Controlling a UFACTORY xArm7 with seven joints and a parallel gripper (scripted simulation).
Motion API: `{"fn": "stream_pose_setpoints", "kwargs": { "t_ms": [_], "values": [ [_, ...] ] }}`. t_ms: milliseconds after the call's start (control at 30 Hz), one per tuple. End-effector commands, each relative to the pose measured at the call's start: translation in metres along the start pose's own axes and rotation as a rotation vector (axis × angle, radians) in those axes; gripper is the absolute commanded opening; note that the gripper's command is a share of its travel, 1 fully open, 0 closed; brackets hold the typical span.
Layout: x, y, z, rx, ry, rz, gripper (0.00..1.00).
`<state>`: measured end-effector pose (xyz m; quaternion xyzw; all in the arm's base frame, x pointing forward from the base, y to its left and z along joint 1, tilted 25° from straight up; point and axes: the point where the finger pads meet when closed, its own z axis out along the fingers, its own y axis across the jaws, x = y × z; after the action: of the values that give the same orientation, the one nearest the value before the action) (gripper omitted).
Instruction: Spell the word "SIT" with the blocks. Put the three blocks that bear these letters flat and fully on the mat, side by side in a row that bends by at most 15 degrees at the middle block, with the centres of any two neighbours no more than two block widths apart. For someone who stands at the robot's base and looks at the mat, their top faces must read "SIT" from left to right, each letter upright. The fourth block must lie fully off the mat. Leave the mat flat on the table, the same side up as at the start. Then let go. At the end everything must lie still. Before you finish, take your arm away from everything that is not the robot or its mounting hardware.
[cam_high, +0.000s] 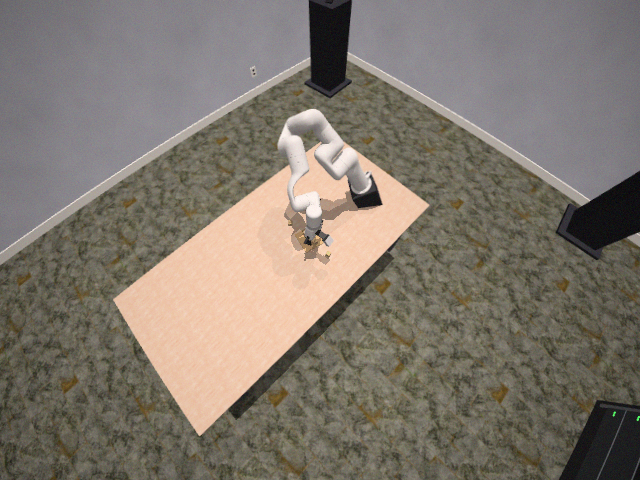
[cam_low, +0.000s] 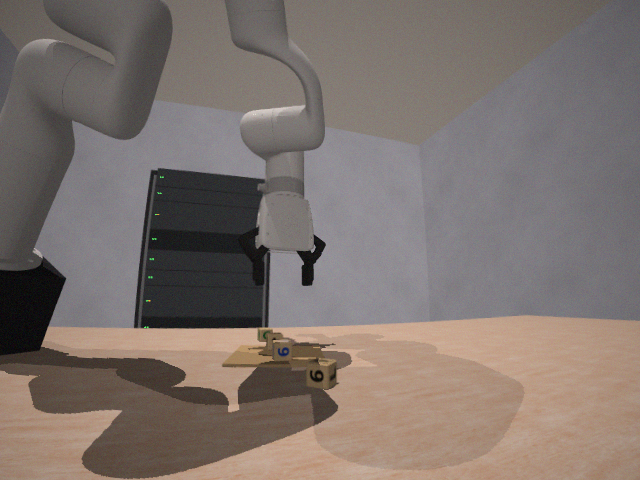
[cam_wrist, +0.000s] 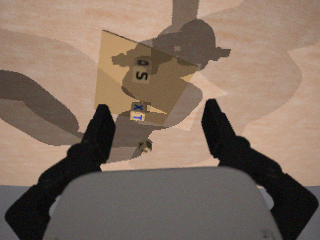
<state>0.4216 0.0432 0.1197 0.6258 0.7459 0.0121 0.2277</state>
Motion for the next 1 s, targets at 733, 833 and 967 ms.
{"fn": "stream_pose_setpoints", "kwargs": {
  "t_ms": [733,833,967],
  "values": [
    [0.039,0.006,0.004,0.006,0.01,-0.629,1.0],
    [0.047,0.006,0.005,0.005,0.011,-0.742,1.0],
    [0.053,0.006,0.006,0.005,0.013,-0.841,1.0]
  ]
}}
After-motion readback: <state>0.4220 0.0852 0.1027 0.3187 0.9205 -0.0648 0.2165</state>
